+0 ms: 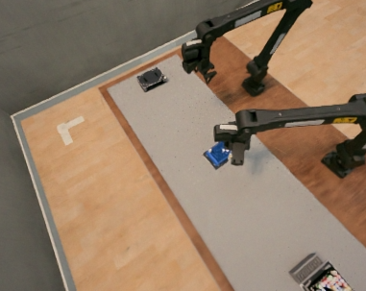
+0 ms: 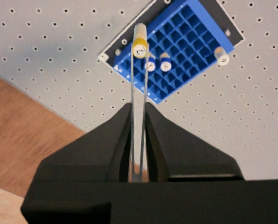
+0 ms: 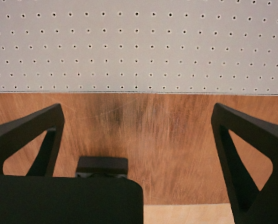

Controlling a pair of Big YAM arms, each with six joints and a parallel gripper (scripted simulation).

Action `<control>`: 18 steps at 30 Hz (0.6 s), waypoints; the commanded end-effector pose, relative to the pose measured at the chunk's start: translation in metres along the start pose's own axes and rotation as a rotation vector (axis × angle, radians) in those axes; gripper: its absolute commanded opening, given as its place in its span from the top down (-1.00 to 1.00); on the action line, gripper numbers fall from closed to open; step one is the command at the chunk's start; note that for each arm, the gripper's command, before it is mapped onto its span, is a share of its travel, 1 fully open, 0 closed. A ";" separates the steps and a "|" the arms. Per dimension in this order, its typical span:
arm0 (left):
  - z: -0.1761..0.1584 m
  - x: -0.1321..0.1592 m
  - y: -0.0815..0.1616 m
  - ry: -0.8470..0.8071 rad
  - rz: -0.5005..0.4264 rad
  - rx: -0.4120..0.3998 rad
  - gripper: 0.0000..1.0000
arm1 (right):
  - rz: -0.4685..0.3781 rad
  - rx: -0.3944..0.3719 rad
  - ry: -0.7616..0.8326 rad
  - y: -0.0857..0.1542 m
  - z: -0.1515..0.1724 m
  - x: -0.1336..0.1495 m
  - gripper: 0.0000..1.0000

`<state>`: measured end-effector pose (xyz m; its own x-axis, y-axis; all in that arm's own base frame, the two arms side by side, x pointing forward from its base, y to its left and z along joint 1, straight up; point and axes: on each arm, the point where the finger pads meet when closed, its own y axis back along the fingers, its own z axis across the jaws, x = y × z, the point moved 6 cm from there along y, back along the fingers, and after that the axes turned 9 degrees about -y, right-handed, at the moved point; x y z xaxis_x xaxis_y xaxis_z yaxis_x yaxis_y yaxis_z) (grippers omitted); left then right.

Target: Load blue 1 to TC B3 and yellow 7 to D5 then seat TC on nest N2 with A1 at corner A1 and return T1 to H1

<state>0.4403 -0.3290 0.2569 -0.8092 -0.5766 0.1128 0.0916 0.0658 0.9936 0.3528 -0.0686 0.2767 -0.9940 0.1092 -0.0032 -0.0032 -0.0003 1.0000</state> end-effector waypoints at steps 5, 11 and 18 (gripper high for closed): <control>-0.025 0.011 0.018 -0.006 -0.010 0.035 0.82 | -0.033 0.003 -0.013 0.012 0.000 -0.007 -1.00; -0.032 0.018 0.017 -0.006 -0.009 0.035 0.82 | -0.033 0.003 -0.013 0.012 0.000 -0.007 -1.00; -0.042 0.025 0.016 -0.006 -0.009 0.035 0.82 | -0.033 0.003 -0.013 0.012 0.000 -0.007 -1.00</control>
<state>0.4401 -0.3558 0.2570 -0.8092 -0.5766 0.1129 0.0917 0.0658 0.9936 0.3528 -0.0686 0.2767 -0.9940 0.1092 -0.0032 -0.0032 -0.0003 1.0000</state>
